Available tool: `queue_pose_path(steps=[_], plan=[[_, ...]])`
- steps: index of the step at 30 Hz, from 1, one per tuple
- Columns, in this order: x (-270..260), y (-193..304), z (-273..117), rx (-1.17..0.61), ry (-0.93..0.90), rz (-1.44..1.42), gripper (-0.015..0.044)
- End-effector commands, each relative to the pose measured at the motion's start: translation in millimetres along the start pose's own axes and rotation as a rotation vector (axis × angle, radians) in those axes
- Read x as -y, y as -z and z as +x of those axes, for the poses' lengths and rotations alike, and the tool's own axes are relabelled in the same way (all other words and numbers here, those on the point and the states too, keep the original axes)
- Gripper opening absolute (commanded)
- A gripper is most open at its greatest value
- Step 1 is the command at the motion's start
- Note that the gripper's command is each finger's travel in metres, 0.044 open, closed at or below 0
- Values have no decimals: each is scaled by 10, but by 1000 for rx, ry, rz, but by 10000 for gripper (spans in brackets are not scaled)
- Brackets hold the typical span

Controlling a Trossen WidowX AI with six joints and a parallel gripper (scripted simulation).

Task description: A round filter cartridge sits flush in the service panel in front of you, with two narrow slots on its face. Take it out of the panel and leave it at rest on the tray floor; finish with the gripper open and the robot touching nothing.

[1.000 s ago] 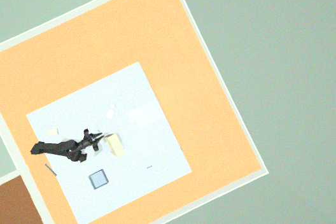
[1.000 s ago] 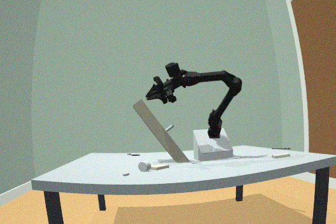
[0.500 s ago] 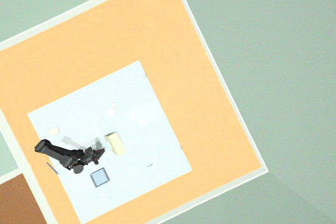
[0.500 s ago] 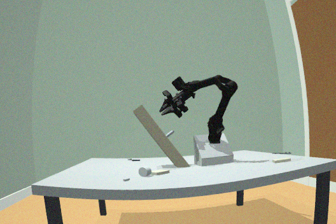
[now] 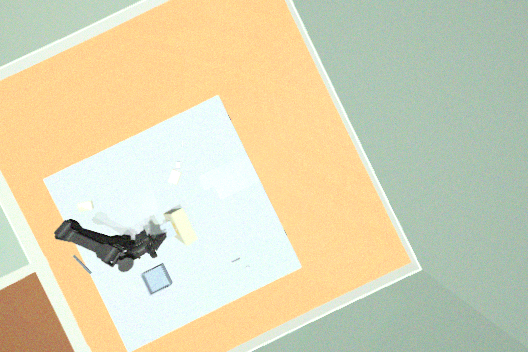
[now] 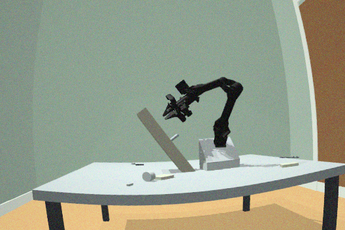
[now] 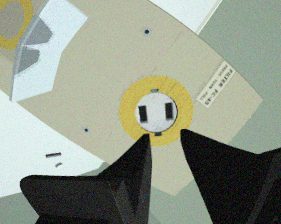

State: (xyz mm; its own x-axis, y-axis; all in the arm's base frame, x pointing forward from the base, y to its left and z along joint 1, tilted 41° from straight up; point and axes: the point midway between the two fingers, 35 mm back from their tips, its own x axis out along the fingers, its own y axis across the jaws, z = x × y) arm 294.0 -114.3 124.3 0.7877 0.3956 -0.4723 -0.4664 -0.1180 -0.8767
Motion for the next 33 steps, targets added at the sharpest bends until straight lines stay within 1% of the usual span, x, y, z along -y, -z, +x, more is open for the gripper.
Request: queue_pose_path(steps=[1,24,33], plan=[[-29,5,81,0,-8,11,111],[-14,-13,448,-1,0,12,111],[-31,-15,458,-1,1,12,111]])
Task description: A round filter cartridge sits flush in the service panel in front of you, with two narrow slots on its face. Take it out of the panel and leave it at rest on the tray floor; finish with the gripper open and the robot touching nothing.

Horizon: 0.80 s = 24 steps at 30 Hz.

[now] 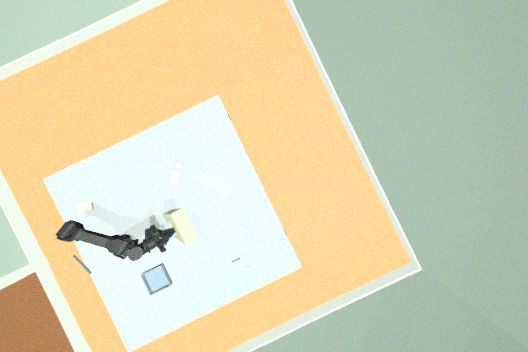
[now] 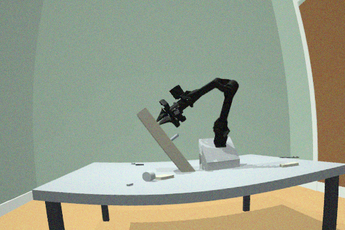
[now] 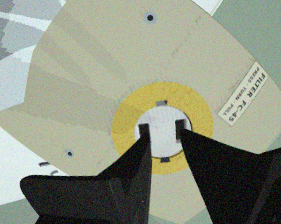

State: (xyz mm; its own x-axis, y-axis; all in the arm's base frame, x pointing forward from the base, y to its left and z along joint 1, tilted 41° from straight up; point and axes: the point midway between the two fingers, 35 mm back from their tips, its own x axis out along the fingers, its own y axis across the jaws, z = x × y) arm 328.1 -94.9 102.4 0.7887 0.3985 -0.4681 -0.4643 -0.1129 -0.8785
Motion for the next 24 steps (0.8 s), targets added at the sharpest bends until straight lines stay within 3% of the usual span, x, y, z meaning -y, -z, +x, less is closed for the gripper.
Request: queue_pose_path(steps=[1,24], plan=[[-21,4,10,-4,-4,8,111],[-7,12,39,-4,-4,8,111]])
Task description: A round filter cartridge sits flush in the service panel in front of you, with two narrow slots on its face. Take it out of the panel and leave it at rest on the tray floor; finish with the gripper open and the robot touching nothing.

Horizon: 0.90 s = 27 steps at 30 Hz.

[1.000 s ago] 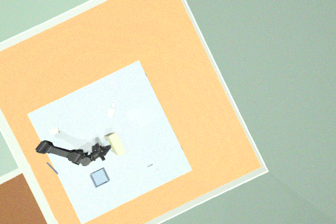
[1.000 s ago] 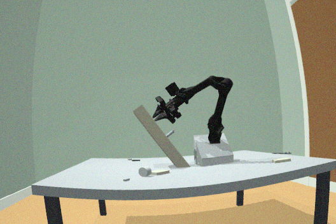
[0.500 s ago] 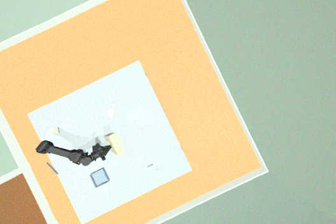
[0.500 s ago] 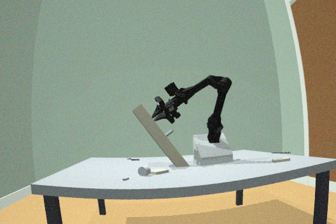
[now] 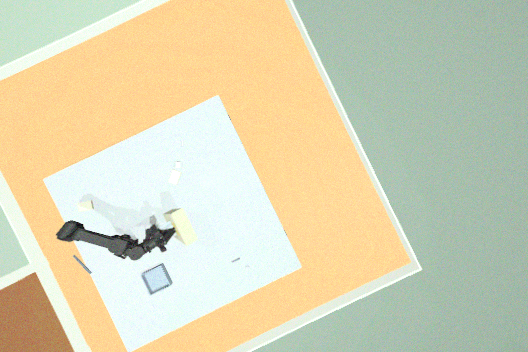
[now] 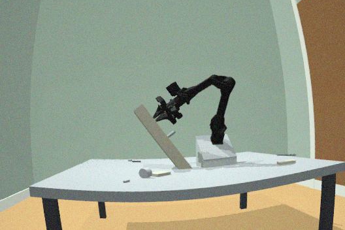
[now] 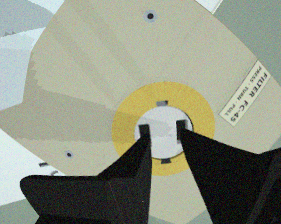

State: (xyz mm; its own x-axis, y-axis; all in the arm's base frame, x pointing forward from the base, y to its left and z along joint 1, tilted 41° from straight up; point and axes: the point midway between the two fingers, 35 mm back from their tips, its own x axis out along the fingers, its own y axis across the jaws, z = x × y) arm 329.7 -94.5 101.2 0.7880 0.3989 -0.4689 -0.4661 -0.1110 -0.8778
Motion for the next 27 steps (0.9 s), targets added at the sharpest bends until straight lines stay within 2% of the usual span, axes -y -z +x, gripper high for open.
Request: queue_pose_path(steps=[1,27], plan=[[-4,8,19,-4,-3,6,111],[-5,8,127,-4,-2,6,111]])
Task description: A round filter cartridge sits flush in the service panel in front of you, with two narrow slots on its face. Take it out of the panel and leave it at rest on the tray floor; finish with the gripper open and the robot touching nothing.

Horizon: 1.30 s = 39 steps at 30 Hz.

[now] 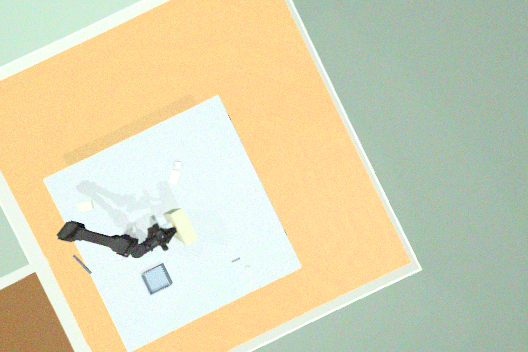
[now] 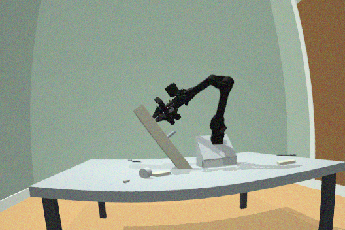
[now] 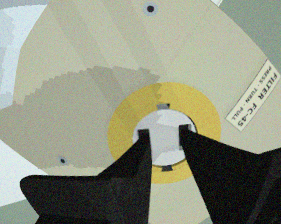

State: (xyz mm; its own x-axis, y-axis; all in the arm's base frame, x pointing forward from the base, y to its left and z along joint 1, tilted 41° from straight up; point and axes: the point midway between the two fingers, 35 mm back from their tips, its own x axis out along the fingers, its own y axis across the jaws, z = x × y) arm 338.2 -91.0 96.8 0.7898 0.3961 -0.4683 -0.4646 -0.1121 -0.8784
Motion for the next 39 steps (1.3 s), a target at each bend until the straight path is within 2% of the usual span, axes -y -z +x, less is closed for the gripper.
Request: queue_pose_path(steps=[1,22,31,33,39], plan=[[-10,2,30,-1,-3,7,111],[-10,1,85,-1,-3,7,111],[-3,9,39,0,5,8,51],[-3,9,39,0,5,8,0],[-7,4,68,-1,0,109,0]])
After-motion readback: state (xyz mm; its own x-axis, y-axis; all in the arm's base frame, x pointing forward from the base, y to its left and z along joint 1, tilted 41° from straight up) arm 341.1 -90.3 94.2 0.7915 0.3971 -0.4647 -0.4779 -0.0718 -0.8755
